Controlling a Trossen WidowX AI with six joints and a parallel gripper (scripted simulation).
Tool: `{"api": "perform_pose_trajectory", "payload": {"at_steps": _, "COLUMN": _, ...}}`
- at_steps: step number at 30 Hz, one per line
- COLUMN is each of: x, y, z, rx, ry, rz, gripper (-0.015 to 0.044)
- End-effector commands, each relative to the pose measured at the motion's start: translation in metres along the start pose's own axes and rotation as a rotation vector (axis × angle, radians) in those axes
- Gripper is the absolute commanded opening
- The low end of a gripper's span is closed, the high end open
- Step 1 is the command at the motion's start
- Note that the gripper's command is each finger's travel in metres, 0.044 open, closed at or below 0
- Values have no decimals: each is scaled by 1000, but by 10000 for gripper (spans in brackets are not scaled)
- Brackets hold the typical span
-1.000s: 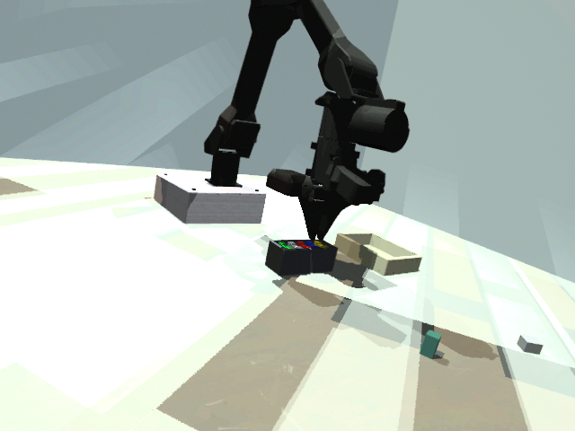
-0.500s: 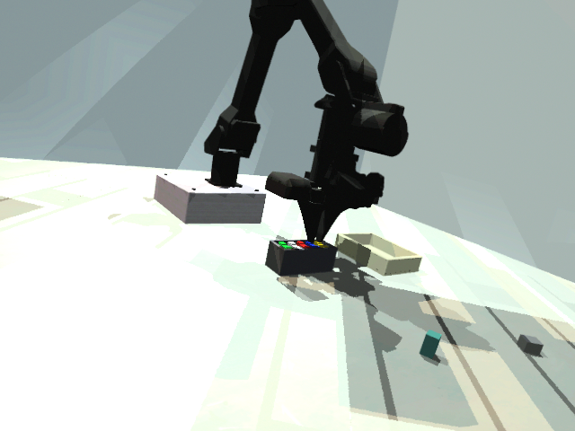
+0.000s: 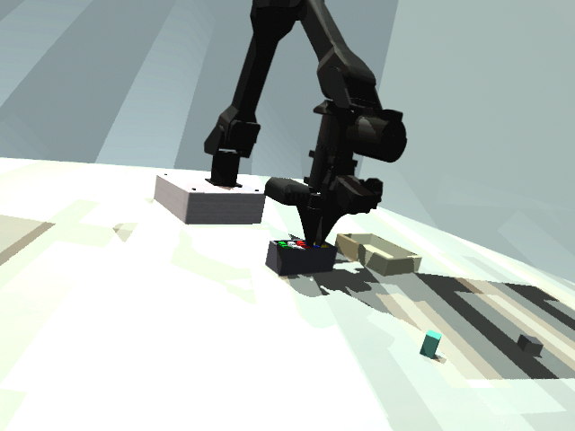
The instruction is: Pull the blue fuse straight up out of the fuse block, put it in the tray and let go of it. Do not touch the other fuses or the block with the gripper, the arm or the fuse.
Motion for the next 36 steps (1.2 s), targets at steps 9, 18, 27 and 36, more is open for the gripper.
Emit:
{"api": "perform_pose_trajectory", "payload": {"at_steps": 9, "x": 0, "y": -1, "z": 0, "rx": 0, "ry": 0, "rz": 2, "gripper": 37}}
{"api": "perform_pose_trajectory", "payload": {"at_steps": 18, "x": 0, "y": -1, "z": 0, "rx": 0, "ry": 0, "rz": 2, "gripper": 0}}
{"api": "perform_pose_trajectory", "payload": {"at_steps": 27, "x": 0, "y": 3, "z": 0, "rx": 1, "ry": 0, "rz": 2, "gripper": 0}}
{"api": "perform_pose_trajectory", "payload": {"at_steps": 36, "x": 0, "y": 7, "z": 0, "rx": 2, "ry": 1, "rz": 2, "gripper": 0}}
Point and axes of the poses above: the point midway between the two fingers, 35 mm back from their tips, its own y axis back along the fingers, its own z axis across the jaws, x = y × z, the point moved 2 cm from there along y, back along the fingers, and after that the axes turned 7 degrees about -y, right-handed, at the moved point
